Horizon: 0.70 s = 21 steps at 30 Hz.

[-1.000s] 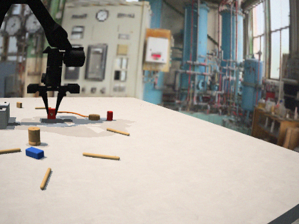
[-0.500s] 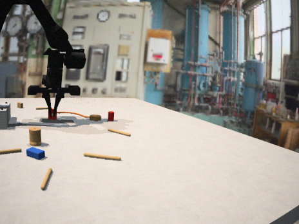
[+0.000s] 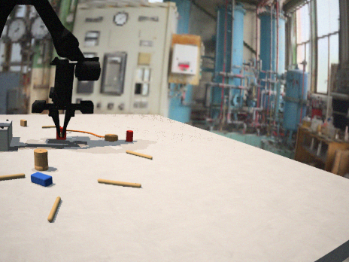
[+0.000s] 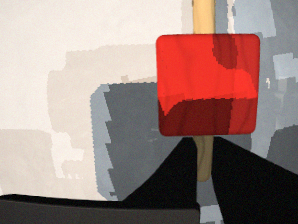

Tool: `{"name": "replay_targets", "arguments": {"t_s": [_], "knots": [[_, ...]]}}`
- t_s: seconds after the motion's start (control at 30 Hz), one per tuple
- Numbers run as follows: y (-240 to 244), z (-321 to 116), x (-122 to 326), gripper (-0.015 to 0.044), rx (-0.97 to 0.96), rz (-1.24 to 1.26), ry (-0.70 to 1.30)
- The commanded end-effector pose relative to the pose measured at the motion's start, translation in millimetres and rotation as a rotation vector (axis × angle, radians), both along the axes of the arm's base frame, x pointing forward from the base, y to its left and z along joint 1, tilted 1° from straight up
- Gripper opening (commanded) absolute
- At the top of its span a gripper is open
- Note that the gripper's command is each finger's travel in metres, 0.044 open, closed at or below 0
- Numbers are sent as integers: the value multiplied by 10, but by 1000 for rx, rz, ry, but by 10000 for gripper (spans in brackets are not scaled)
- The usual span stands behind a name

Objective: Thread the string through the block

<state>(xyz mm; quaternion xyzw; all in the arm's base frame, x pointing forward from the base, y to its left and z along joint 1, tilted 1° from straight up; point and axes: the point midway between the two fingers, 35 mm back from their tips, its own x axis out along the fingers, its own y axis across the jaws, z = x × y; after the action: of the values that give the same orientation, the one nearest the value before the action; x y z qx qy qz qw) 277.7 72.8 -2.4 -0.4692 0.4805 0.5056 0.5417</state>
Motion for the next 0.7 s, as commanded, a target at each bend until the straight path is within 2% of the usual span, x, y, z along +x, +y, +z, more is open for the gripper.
{"name": "replay_targets", "arguments": {"t_s": [0.0,0.67], "knots": [[-2,-5,-7,0,9,6,-1],[-284,-11,-34,0,6,5,-3]]}}
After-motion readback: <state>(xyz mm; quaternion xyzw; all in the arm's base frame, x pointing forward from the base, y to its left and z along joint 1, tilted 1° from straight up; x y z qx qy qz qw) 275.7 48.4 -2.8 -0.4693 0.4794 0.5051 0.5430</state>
